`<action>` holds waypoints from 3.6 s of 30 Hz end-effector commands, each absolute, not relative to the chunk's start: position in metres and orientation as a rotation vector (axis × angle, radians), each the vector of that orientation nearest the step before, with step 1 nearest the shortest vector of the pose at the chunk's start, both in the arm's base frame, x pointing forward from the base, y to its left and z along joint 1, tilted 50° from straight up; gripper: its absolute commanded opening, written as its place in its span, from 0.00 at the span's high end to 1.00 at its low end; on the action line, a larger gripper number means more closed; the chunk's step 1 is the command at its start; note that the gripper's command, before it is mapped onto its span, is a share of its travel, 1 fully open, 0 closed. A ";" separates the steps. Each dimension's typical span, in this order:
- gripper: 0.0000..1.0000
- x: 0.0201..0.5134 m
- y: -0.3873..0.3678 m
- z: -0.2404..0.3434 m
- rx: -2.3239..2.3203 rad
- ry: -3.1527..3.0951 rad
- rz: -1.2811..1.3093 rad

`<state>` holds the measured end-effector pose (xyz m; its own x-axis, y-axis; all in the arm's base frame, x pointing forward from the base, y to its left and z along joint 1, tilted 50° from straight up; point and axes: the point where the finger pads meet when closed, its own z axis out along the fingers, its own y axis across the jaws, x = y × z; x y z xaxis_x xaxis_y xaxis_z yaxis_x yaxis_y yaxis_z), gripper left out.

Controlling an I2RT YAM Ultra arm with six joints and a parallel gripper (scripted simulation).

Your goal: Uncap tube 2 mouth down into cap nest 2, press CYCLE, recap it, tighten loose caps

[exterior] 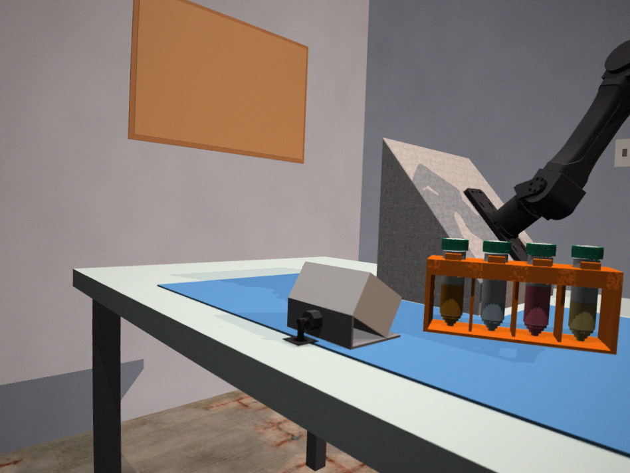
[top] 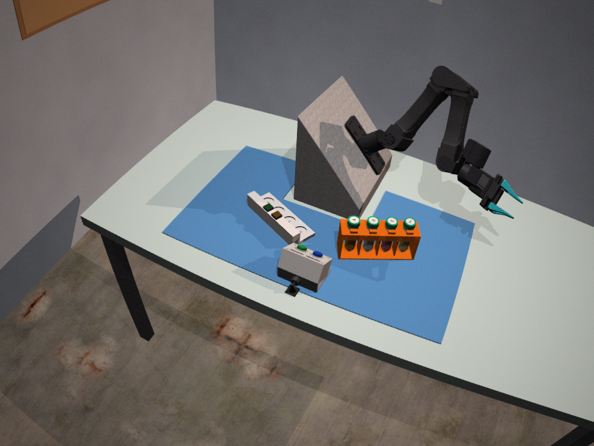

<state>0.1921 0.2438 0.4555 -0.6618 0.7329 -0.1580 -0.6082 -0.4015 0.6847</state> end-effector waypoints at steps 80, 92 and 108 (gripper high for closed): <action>0.51 0.380 0.239 0.272 0.053 1.764 1.087; 0.51 0.399 0.220 0.237 0.027 1.905 0.952; 0.51 0.415 0.189 0.190 -0.002 2.071 0.820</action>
